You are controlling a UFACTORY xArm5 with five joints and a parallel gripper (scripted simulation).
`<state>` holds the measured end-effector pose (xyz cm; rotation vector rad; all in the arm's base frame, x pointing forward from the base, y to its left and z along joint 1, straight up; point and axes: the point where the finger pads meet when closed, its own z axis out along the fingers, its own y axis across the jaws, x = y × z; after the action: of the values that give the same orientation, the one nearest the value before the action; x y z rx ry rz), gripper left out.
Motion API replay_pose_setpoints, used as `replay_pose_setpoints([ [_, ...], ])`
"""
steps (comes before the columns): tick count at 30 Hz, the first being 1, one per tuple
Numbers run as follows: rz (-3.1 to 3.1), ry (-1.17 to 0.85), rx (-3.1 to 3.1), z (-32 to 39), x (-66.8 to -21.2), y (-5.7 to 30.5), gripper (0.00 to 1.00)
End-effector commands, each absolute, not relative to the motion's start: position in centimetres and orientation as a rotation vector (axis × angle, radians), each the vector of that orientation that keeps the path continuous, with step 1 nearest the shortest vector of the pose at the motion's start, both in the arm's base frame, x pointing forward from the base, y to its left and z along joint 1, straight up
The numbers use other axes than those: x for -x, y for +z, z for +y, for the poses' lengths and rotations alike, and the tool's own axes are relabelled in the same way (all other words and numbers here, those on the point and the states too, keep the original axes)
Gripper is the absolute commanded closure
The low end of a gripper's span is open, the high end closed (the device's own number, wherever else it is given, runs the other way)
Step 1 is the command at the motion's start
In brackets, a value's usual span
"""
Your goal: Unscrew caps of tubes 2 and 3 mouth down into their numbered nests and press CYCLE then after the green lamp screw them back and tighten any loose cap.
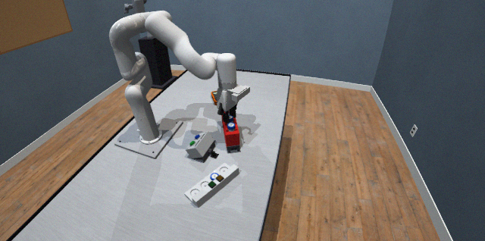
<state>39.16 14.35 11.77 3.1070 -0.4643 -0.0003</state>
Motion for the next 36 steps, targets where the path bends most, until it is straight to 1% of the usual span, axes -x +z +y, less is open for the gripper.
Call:
replay_pose_setpoints([
  [1, -0.465, 0.005, -3.109, 14.39, -39.28, 11.91, 0.54],
  [2, -0.465, 0.005, -3.109, 14.39, -39.28, 11.91, 0.54],
  [6, -0.933, 0.005, -3.002, 14.39, -39.29, 11.90, 0.54],
  [9, -0.986, 0.005, -2.986, 14.39, -39.29, 11.90, 0.54],
  [11, -1.258, 0.005, -2.882, 14.39, -39.29, 11.90, 0.54],
  [24, -2.093, 0.003, -2.348, 14.39, -39.29, 11.90, 0.54],
  [26, -2.093, 0.003, -2.348, 14.39, -39.29, 11.90, 0.54],
  [28, -2.303, 0.002, -2.142, 14.39, -39.29, 11.90, 0.54],
  [33, -2.528, 0.002, -1.871, 14.39, -39.29, 11.90, 0.54],
  [36, -2.528, 0.002, -1.871, 14.39, -39.29, 11.90, 0.54],
])
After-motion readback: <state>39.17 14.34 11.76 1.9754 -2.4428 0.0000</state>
